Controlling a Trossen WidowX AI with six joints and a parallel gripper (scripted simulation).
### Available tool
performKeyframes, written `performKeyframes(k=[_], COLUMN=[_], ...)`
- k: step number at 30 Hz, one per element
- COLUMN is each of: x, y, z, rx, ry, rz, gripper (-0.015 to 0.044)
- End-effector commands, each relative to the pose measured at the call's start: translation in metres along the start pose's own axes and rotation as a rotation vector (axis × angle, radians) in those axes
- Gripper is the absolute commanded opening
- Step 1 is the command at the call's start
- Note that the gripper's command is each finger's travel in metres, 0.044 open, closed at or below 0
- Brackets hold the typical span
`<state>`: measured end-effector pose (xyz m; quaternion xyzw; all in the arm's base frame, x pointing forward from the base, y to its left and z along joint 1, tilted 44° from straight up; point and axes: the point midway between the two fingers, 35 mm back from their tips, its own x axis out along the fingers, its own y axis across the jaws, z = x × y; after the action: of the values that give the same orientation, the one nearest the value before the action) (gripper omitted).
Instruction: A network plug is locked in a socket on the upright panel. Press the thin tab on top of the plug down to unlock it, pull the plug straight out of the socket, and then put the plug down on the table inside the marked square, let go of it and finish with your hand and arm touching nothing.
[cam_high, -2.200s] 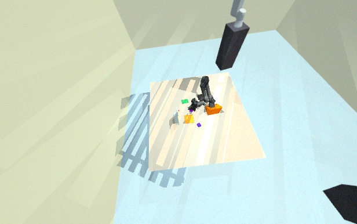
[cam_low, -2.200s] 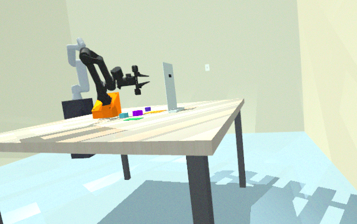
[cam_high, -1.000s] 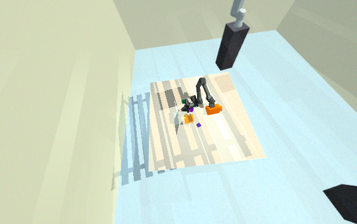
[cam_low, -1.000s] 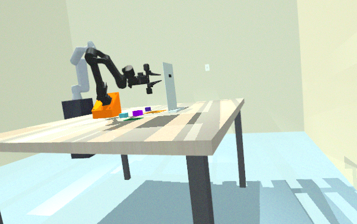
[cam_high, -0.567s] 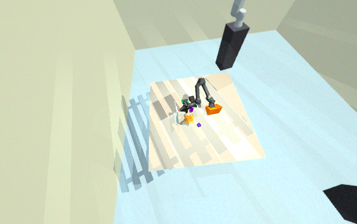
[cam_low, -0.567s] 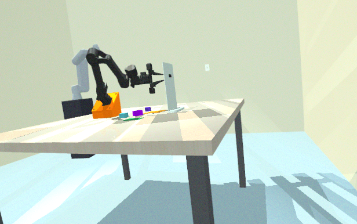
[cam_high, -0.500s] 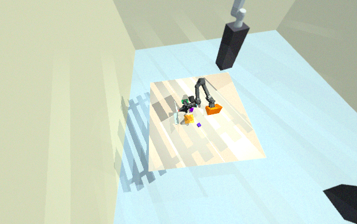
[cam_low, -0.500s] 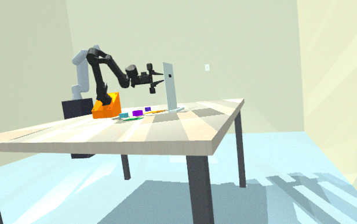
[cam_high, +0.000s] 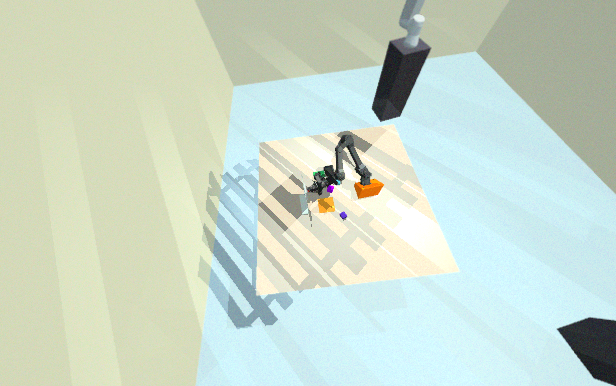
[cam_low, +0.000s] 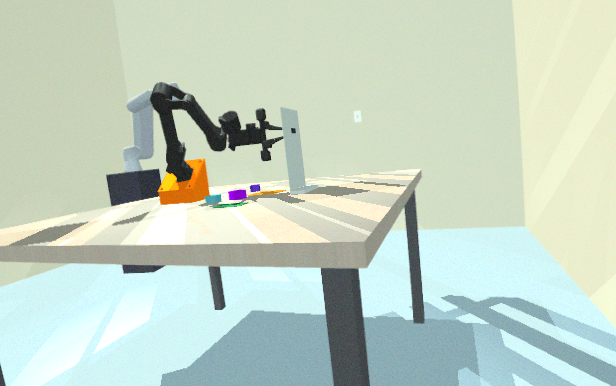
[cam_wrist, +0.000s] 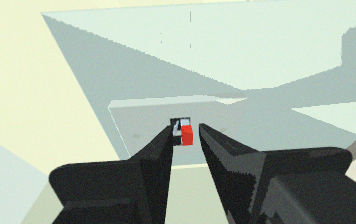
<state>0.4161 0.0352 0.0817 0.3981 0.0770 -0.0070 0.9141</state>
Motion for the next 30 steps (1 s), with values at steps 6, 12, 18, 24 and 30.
performKeyframes(k=[6,12,18,24,30], x=[0.0011,0.0011,0.0010,-0.0020,-0.0055], y=[0.0011,0.0011,0.0011,0.0010,0.0010], z=[0.0001,0.0001,0.0001,-0.0007,-0.0014], rx=[-0.003,-0.003,-0.003,-0.003,-0.003], ry=[0.002,0.002,0.002,0.002,0.002], rz=[0.004,0.004,0.004,0.004,0.004], gripper=[0.0056,0.0016,0.0000,0.0000,0.0000])
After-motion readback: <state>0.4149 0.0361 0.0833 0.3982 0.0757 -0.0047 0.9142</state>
